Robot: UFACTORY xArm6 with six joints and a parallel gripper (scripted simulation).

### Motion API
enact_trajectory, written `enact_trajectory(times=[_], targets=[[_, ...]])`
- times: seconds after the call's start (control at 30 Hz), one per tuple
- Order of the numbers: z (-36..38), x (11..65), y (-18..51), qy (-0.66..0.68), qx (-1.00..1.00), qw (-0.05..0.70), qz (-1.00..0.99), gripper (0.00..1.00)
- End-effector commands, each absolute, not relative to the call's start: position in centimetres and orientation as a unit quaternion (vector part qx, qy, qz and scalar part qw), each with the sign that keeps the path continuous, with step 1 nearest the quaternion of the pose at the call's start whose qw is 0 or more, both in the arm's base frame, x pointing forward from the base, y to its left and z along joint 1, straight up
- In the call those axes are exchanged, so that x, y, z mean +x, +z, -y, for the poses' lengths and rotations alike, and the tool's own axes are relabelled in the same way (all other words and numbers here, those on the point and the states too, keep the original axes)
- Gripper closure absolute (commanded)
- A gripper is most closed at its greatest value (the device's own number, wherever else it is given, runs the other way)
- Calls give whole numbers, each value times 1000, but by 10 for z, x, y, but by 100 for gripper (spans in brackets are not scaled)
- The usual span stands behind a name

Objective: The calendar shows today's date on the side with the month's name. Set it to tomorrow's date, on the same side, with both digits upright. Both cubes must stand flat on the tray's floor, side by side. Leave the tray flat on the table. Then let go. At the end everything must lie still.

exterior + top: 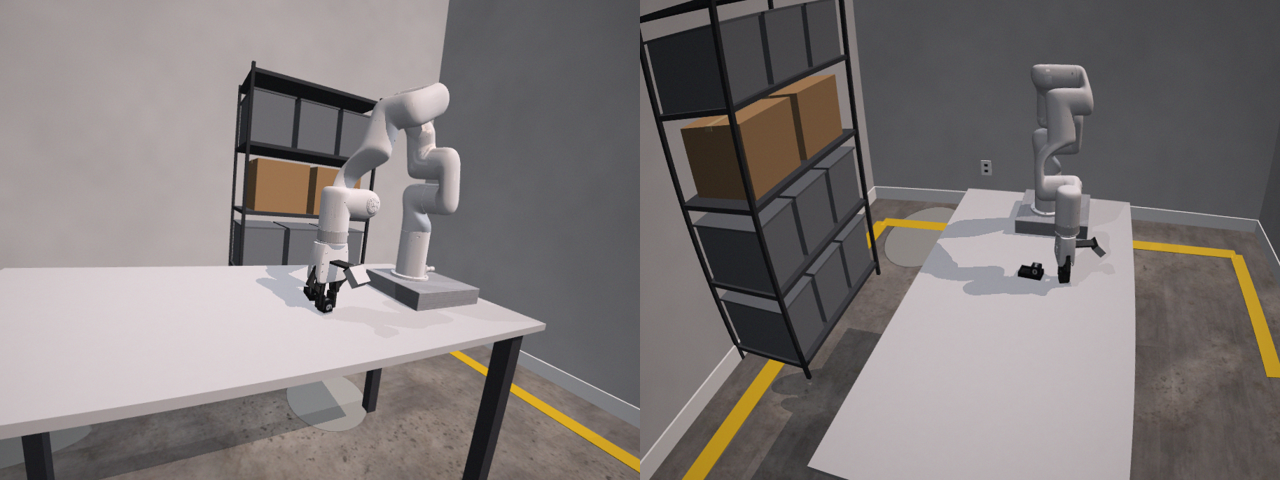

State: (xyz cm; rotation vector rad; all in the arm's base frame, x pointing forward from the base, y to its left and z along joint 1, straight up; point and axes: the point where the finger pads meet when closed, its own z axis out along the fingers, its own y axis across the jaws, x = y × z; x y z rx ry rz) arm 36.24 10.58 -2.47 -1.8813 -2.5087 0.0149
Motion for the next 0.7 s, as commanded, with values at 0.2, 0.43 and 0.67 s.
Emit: enact_trajectory(times=[0.2,0.43,0.67], targets=[[-106,364,-24,3,-600,2,800,73],[-106,364,-24,3,-600,2,800,73],[-106,364,-24,3,-600,2,800,73]])
